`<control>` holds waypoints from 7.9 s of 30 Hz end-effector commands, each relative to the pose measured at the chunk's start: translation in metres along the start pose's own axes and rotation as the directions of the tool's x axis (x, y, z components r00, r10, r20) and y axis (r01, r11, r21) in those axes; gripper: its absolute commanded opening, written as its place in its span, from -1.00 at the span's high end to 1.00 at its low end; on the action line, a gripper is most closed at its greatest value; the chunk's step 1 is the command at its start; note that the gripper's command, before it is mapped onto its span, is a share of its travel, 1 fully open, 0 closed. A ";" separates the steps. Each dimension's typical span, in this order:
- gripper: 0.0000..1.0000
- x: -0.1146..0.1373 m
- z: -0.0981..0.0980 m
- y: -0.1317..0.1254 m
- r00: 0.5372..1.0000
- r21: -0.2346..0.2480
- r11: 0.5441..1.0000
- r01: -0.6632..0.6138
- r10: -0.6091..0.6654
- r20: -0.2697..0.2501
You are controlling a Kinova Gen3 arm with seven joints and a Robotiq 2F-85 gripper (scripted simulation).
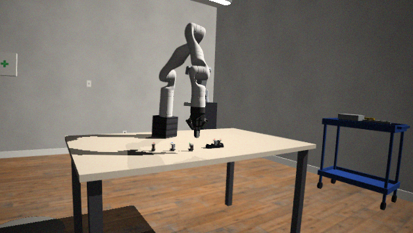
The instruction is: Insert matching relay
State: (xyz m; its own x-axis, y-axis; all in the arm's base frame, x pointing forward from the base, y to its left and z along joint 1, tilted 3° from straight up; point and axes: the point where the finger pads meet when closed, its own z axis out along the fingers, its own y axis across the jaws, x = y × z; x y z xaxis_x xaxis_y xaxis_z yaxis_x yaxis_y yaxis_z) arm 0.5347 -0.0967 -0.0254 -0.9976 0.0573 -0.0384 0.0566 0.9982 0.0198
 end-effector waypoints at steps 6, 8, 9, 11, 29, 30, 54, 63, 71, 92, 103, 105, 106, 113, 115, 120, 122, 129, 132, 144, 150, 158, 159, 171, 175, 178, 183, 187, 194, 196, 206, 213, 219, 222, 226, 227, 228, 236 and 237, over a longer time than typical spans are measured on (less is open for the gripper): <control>1.00 -0.001 -0.001 0.000 1.000 0.000 1.000 0.000 0.000 0.002; 1.00 -0.001 -0.001 0.000 1.000 0.000 1.000 0.000 0.000 0.002; 1.00 -0.001 -0.001 0.000 1.000 0.000 1.000 0.000 0.000 0.002; 1.00 -0.001 -0.001 0.000 1.000 0.000 1.000 0.000 0.000 0.002; 1.00 0.009 0.000 -0.019 0.996 0.001 0.996 0.091 -0.091 -0.004; 1.00 0.011 0.000 -0.022 0.994 0.002 0.994 0.109 -0.109 -0.005; 1.00 0.090 -0.004 -0.133 0.699 -0.010 0.699 0.715 -0.715 -0.012; 1.00 0.114 -0.007 -0.159 0.534 -0.006 0.534 0.846 -0.846 -0.005; 1.00 0.130 -0.010 -0.175 0.405 0.002 0.405 0.914 -0.914 -0.001; -0.06 0.135 -0.011 -0.179 0.368 0.004 0.368 0.930 -0.930 0.000; -0.06 0.135 -0.011 -0.179 0.368 0.004 0.368 0.930 -0.930 0.000; -0.06 0.135 -0.011 -0.179 0.368 0.004 0.368 0.930 -0.930 0.000; -0.06 0.135 -0.011 -0.179 0.368 0.004 0.368 0.930 -0.930 0.000; -0.06 0.135 -0.011 -0.179 0.368 0.004 0.368 0.930 -0.930 0.000; -0.06 0.135 -0.011 -0.179 0.368 0.004 0.368 0.930 -0.930 0.000; -0.06 0.135 -0.010 -0.179 0.368 0.004 0.368 0.930 -0.930 0.000; -0.06 0.135 -0.010 -0.179 0.368 0.004 0.368 0.930 -0.930 0.000; -0.06 0.135 -0.009 -0.179 0.368 0.004 0.368 0.930 -0.930 0.000; -0.06 0.135 -0.008 -0.179 0.368 0.003 0.368 0.930 -0.930 0.000; -0.06 0.135 0.001 -0.180 0.368 0.002 0.368 0.930 -0.930 0.001; -0.06 0.135 0.009 -0.180 0.368 0.002 0.368 0.930 -0.930 0.001; -0.06 0.135 0.016 -0.181 0.368 0.002 0.368 0.930 -0.930 0.001; -0.06 0.135 0.018 -0.181 0.368 0.002 0.368 0.930 -0.930 0.001; -0.06 0.134 0.029 -0.182 0.368 0.002 0.368 0.930 -0.930 0.001; -0.06 0.134 0.030 -0.182 0.368 0.002 0.368 0.930 -0.930 0.001; -0.06 0.134 0.031 -0.182 0.368 0.002 0.368 0.930 -0.930 0.001; -0.06 0.134 0.031 -0.182 0.368 0.002 0.368 0.930 -0.930 0.001; -0.06 0.134 0.031 -0.182 0.368 0.002 0.368 0.930 -0.930 0.001; -0.06 0.134 0.031 -0.182 0.368 0.002 0.368 0.930 -0.930 0.001; -0.06 0.134 0.031 -0.182 0.368 0.002 0.368 0.930 -0.930 0.001; -0.06 0.134 0.031 -0.182 0.368 0.002 0.368 0.930 -0.930 0.001; -0.06 0.134 0.031 -0.182 0.368 0.002 0.368 0.930 -0.930 0.001; -0.06 0.134 0.031 -0.182 0.368 0.002 0.368 0.930 -0.930 0.001; -0.06 0.134 0.031 -0.182 0.368 0.002 0.368 0.930 -0.930 0.001; -0.06 0.134 0.031 -0.182 0.368 0.002 0.368 0.930 -0.930 0.001; -0.06 0.134 0.031 -0.182 0.368 0.002 0.368 0.930 -0.930 0.001; -0.06 0.134 0.031 -0.182 0.368 0.002 0.368 0.930 -0.930 0.001; -0.06 0.134 0.031 -0.182 0.368 0.002 0.368 0.930 -0.930 0.001; -0.06 0.134 0.031 -0.182 0.368 0.002 0.368 0.930 -0.930 0.001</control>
State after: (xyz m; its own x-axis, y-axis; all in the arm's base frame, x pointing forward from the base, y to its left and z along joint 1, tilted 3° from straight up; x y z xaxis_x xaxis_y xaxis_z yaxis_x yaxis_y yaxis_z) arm 0.3916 -0.2698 -0.0661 -0.4194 -0.9072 -0.0335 -0.9069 0.4203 -0.0284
